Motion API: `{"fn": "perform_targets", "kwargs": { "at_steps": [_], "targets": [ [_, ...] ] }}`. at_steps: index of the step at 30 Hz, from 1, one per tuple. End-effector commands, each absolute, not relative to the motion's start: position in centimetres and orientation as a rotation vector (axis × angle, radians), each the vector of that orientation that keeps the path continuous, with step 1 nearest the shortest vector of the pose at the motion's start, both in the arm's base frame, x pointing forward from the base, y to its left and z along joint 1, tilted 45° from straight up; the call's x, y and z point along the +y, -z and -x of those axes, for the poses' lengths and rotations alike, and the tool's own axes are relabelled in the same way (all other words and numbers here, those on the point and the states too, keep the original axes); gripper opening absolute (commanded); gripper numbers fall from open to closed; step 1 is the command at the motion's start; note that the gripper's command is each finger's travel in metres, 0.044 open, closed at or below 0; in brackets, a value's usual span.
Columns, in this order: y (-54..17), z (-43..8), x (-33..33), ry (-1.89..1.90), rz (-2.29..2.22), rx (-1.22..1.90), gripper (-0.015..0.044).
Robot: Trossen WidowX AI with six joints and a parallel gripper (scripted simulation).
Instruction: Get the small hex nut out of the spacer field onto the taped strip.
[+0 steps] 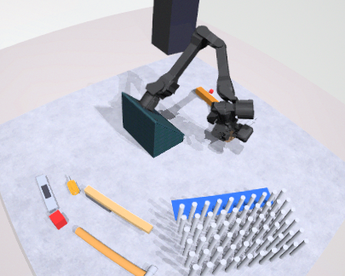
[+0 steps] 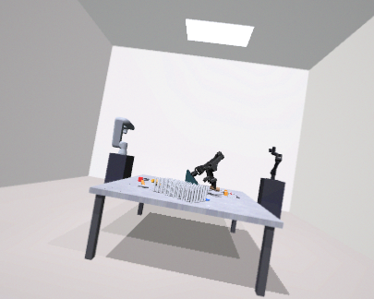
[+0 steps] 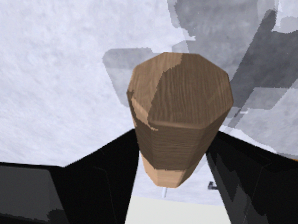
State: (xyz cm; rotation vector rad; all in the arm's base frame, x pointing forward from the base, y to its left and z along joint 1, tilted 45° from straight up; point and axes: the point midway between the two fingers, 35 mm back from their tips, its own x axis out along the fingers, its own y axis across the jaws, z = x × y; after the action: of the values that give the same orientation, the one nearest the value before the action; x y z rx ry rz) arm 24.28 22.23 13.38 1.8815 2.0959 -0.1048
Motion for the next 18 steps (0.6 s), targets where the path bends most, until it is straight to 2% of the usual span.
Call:
{"fn": "perform_targets", "kwargs": {
  "at_steps": [1, 18],
  "targets": [
    [-13.23, -24.22, 22.38, 0.108, -1.883, 2.096, 0.0],
    [-12.84, -24.11, 22.9, 0.105, -1.888, 2.094, 0.0]
  ]
}}
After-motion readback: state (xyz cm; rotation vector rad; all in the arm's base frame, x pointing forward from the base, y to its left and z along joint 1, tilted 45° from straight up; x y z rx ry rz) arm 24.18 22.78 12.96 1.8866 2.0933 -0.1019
